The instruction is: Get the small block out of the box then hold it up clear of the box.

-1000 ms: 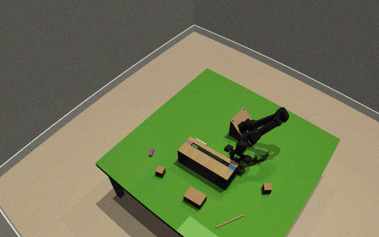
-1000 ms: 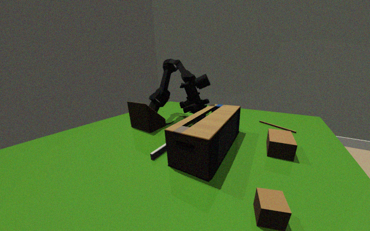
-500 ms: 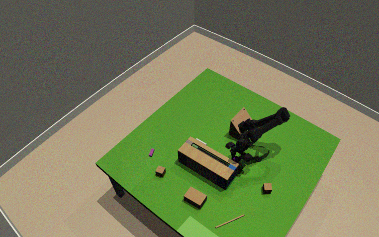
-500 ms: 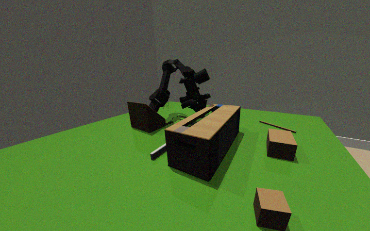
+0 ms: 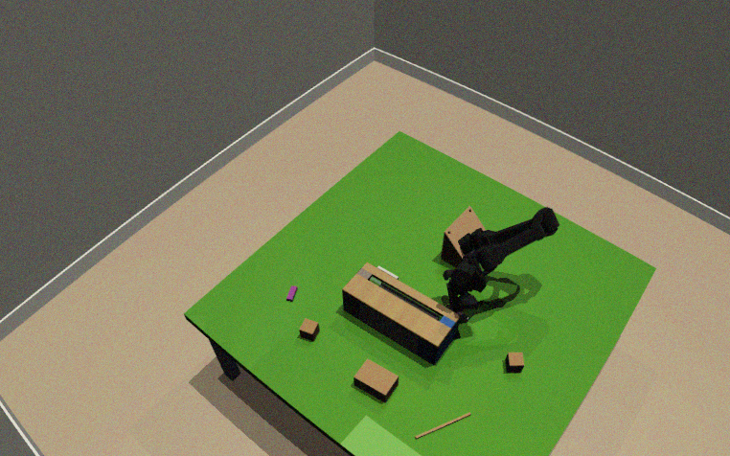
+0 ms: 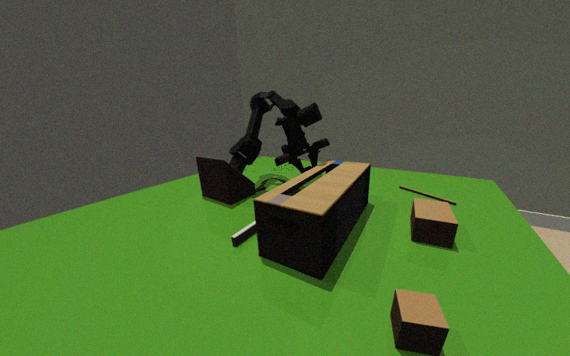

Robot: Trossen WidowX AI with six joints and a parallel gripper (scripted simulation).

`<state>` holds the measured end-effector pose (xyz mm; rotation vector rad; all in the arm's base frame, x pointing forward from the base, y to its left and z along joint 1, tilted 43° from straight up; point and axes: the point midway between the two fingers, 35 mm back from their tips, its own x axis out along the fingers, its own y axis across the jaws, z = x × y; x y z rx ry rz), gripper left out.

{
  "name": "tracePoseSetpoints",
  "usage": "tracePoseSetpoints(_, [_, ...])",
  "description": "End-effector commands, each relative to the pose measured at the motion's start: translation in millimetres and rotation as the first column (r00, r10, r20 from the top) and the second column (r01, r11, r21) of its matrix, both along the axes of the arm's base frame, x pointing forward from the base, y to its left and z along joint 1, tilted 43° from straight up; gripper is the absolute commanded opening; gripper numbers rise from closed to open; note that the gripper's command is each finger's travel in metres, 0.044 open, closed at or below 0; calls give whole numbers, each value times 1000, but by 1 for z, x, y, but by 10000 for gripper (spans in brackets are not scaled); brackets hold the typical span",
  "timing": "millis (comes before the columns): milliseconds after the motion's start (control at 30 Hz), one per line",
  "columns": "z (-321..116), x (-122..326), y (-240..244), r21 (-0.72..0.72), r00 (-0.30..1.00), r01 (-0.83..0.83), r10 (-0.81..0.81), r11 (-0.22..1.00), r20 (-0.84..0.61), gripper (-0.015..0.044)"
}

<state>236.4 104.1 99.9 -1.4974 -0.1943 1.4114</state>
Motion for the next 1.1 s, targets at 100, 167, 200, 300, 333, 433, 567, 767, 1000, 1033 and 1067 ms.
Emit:
tracePoseSetpoints(100, [5,0,-4,79,958,200,-178,977,-227,0])
tracePoseSetpoints(167, [6,-1,-5,90,933,253,-218,963,-286,0])
tracePoseSetpoints(200, [6,-1,-5,94,919,279,-237,956,-316,0])
tracePoseSetpoints(300, [7,-1,-7,102,868,358,-290,928,-404,0])
tracePoseSetpoints(333, [8,-2,-7,102,848,383,-306,918,-432,0])
tracePoseSetpoints(433, [9,-2,-8,99,783,458,-349,883,-516,0])
tracePoseSetpoints(567, [10,-3,-10,82,680,553,-393,829,-619,0])
tracePoseSetpoints(767, [13,-4,-13,30,498,678,-429,734,-754,0])
tracePoseSetpoints(1000, [16,-6,-16,-65,256,790,-424,610,-868,0])
tracePoseSetpoints(1033, [17,-6,-17,-81,220,802,-419,591,-881,0])
tracePoseSetpoints(1067, [17,-6,-17,-98,184,814,-414,573,-892,0])
